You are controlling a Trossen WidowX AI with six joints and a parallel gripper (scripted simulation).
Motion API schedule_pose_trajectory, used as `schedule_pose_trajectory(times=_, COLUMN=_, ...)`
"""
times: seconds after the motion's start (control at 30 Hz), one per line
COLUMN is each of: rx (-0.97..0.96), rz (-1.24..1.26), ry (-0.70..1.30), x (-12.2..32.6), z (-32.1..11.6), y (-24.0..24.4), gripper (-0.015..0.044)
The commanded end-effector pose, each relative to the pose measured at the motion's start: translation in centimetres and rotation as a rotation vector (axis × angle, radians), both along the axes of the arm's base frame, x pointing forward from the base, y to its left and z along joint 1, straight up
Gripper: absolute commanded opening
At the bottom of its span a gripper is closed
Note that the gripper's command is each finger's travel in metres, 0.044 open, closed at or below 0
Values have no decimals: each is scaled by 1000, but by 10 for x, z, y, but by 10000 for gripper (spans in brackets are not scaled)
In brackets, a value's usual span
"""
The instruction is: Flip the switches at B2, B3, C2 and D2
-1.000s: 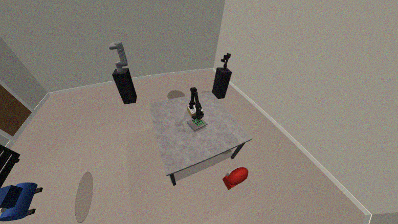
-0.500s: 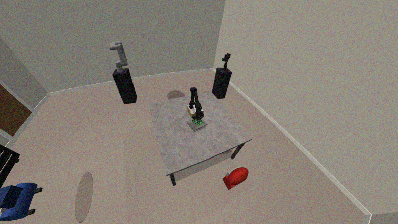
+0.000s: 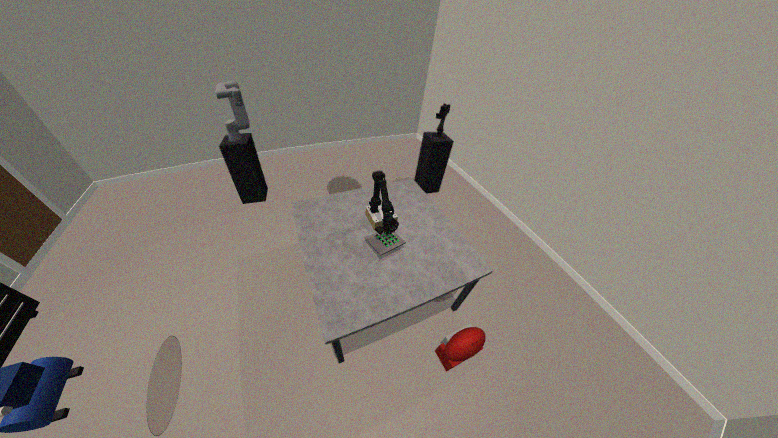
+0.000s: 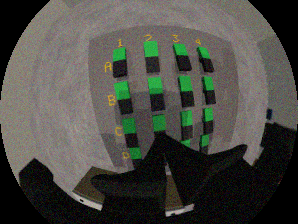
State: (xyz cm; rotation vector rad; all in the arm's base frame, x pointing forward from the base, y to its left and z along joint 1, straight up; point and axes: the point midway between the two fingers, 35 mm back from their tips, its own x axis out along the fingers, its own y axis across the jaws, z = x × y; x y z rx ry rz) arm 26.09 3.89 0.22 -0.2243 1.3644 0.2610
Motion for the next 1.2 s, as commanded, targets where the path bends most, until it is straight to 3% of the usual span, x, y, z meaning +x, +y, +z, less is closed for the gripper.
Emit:
schedule_pose_trajectory(times=0.0, rx=-1, rz=-3, ry=6, x=-1, z=-2, y=0, gripper=0)
schedule_pose_trajectory(times=0.33, rx=-1, rz=-3, ry=6, x=-1, z=-4, y=0, gripper=0)
schedule_pose_trajectory(times=0.63, rx=-9, rz=-3, ry=30, x=-10, z=62, y=-3, gripper=0)
schedule_pose_trajectory(times=1.07, rx=-10, rz=-3, ry=32, x=-47, z=54, y=-15, gripper=0)
schedule_pose_trajectory(times=1.17, rx=-4, rz=-3, ry=14, x=-43, z=28, y=-14, gripper=0)
